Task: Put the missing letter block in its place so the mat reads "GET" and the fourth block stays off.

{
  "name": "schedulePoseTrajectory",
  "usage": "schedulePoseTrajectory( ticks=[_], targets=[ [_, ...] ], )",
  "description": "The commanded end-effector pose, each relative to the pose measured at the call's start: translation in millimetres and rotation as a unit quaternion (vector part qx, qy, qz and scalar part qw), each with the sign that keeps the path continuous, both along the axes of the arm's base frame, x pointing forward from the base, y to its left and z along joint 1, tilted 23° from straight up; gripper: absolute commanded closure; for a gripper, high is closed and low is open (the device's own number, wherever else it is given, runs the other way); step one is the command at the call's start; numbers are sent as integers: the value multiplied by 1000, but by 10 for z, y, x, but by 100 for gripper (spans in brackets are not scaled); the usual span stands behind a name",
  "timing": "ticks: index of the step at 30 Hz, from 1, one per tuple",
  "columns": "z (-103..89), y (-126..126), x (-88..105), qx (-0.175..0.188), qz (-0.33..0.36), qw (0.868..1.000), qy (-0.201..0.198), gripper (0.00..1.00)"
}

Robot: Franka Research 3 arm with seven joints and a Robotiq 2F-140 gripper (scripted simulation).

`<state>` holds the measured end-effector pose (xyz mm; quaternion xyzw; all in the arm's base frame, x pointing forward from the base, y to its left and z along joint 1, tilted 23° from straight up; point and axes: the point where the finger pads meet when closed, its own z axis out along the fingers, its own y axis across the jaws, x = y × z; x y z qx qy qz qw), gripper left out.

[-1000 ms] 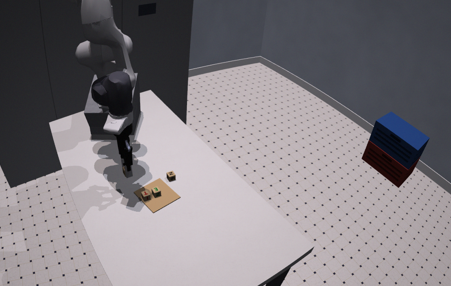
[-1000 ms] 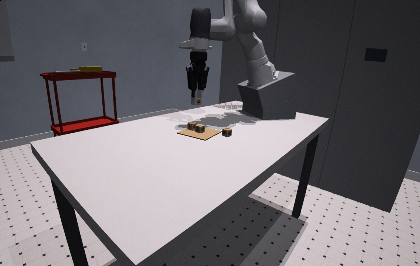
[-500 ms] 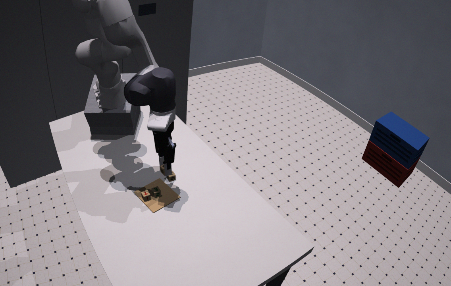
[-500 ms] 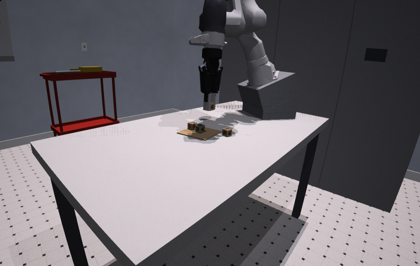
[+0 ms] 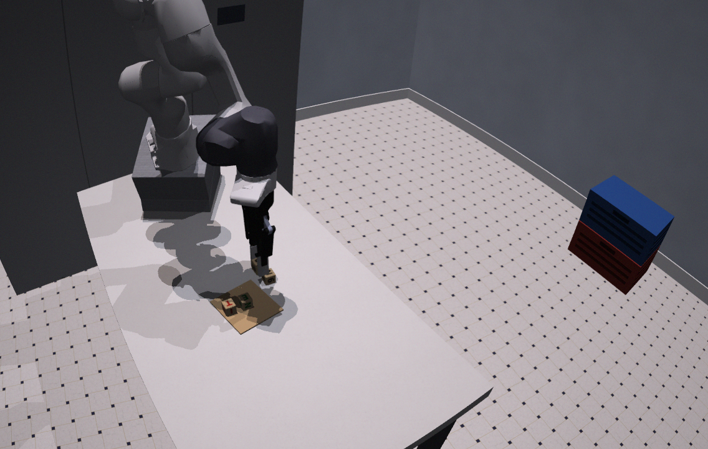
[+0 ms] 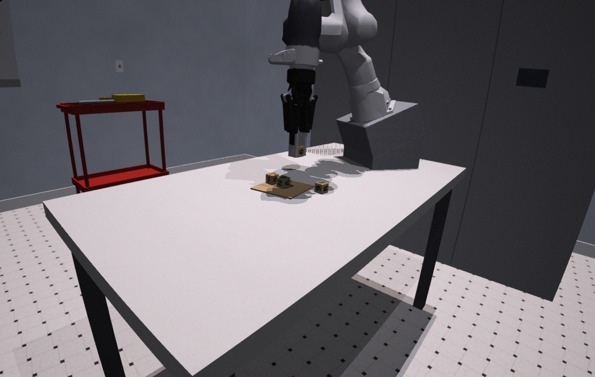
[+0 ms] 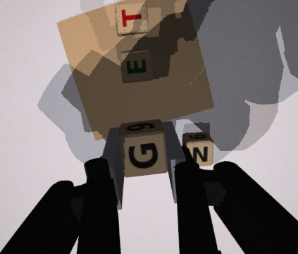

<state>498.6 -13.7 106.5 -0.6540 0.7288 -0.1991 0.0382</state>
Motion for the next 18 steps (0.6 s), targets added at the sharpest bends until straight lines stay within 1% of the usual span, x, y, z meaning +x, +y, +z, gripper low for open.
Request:
schedulePoseTrajectory(
  ticks=[1, 18],
  targets=[
    [-14, -3, -1, 3, -12, 1000, -1, 84],
    [-197, -49, 58, 3, -12, 1000, -1, 84]
  ],
)
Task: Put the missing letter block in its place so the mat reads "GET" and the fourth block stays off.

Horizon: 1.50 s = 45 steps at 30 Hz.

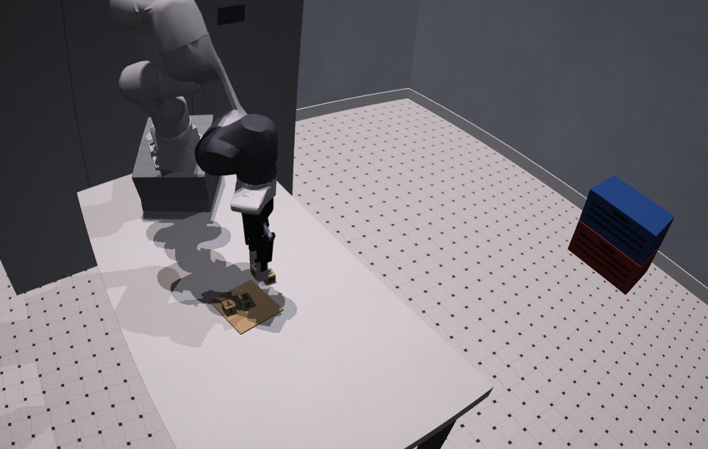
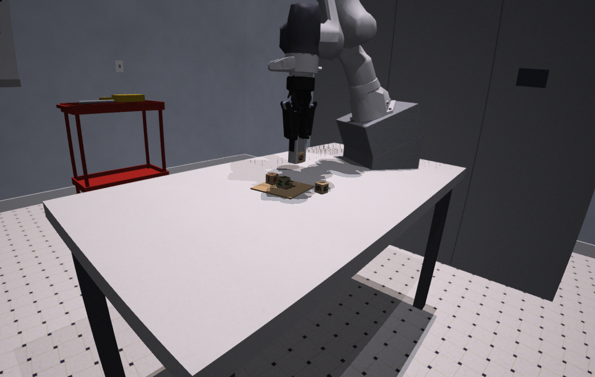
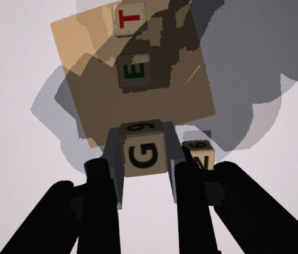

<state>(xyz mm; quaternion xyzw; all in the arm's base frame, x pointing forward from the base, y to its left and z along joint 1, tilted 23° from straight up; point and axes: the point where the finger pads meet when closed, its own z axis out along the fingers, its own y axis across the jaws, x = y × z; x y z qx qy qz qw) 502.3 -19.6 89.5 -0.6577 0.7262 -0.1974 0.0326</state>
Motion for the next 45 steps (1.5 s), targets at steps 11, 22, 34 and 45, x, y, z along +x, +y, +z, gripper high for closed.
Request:
schedulePoseTrajectory(
  ticks=[11, 22, 34, 45],
  targets=[
    [-219, -42, 94, 6, -15, 1000, -7, 84],
    [-604, -141, 227, 6, -15, 1000, -7, 84],
    [-734, -175, 272, 6, -15, 1000, -7, 84],
    [-734, -175, 272, 6, -15, 1000, -7, 84]
  ],
)
